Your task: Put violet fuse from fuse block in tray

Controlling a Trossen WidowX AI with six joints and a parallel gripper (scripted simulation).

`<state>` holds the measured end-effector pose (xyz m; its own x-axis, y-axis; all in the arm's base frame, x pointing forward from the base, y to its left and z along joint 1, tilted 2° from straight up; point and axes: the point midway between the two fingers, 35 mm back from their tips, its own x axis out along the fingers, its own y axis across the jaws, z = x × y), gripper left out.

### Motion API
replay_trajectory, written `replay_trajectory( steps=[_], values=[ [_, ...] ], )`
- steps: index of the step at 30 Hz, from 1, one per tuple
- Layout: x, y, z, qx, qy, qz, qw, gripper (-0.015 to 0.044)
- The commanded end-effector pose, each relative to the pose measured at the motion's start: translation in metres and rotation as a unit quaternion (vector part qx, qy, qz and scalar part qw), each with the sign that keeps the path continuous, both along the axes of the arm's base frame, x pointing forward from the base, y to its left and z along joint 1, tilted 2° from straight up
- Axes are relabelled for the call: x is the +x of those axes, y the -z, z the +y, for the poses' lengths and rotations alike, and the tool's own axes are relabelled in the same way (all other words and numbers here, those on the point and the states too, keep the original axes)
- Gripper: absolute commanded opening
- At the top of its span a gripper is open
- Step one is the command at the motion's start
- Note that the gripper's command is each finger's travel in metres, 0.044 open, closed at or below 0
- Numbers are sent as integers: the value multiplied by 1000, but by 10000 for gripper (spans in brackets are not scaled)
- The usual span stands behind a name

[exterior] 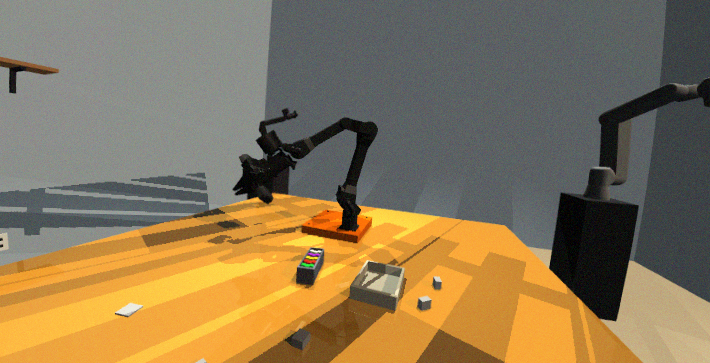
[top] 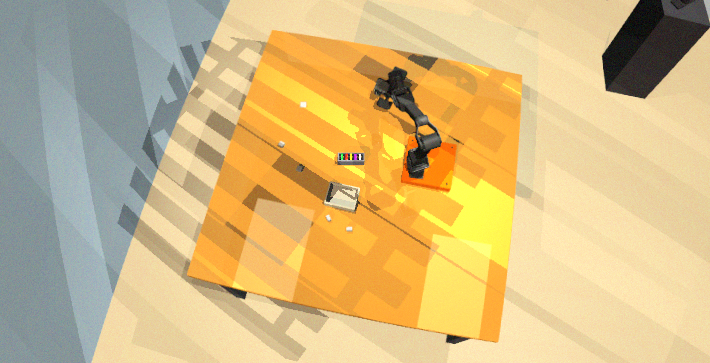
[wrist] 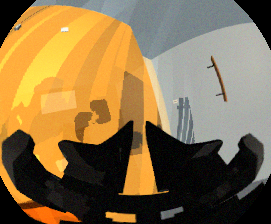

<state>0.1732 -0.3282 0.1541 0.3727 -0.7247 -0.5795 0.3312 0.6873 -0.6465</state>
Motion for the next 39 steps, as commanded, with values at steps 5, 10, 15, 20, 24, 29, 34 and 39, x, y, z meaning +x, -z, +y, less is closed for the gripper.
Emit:
replay_trajectory(
  steps=[5,10,15,20,24,29,34,39],
  values=[
    [86,35,96,52,-265,165,949,72],
    [112,50,164,61,-428,266,862,72],
    [111,60,247,55,-619,380,686,72],
    [95,60,301,43,-729,438,525,72],
    [98,60,307,43,-729,438,525,72],
    [98,61,307,43,-729,438,525,72],
    [98,64,307,43,-729,438,525,72],
    [99,69,307,43,-729,438,525,72]
  ],
)
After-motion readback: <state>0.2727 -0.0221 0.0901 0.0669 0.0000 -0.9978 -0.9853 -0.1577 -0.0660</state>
